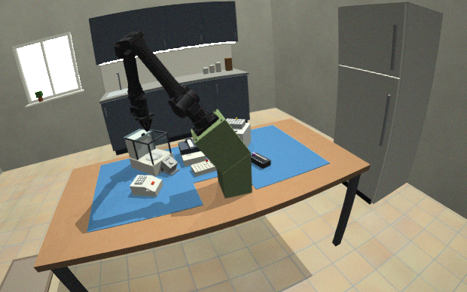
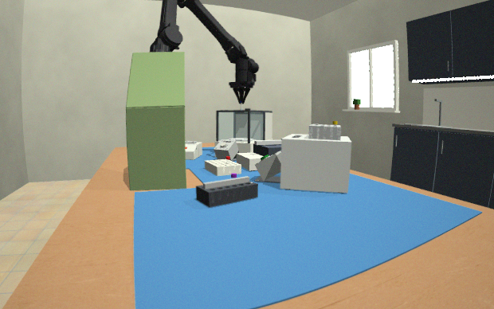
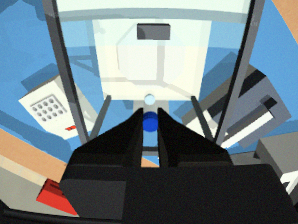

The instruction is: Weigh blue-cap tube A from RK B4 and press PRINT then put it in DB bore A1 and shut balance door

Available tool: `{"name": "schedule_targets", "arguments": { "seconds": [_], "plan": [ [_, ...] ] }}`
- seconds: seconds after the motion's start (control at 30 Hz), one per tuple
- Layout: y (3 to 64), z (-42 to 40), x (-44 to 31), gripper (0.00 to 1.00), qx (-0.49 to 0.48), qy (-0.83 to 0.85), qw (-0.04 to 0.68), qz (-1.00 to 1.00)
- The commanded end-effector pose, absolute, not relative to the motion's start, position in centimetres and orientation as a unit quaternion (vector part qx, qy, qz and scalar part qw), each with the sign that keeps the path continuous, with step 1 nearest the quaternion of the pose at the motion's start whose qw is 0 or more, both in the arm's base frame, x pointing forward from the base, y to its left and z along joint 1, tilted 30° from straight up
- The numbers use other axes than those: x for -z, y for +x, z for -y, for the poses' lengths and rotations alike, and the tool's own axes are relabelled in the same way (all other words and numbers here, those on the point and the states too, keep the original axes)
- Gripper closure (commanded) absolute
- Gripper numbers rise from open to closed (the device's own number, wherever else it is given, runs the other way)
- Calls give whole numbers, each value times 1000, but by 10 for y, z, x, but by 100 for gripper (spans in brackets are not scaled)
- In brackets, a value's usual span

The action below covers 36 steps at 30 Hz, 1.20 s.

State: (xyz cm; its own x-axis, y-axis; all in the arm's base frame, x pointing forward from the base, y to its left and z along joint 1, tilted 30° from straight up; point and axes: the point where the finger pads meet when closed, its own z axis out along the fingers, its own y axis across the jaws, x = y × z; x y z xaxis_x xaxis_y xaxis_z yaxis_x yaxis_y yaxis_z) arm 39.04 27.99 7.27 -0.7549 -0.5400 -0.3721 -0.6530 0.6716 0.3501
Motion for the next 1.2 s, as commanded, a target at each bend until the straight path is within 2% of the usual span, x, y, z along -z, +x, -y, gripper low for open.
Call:
{"name": "schedule_targets", "arguments": {
  "seconds": [0.0, 1.17],
  "plan": [
    [391, -290, -62, 91, -237, -329, 116, -907],
    [394, -316, -18, 91, -237, -330, 117, -906]
  ]
}}
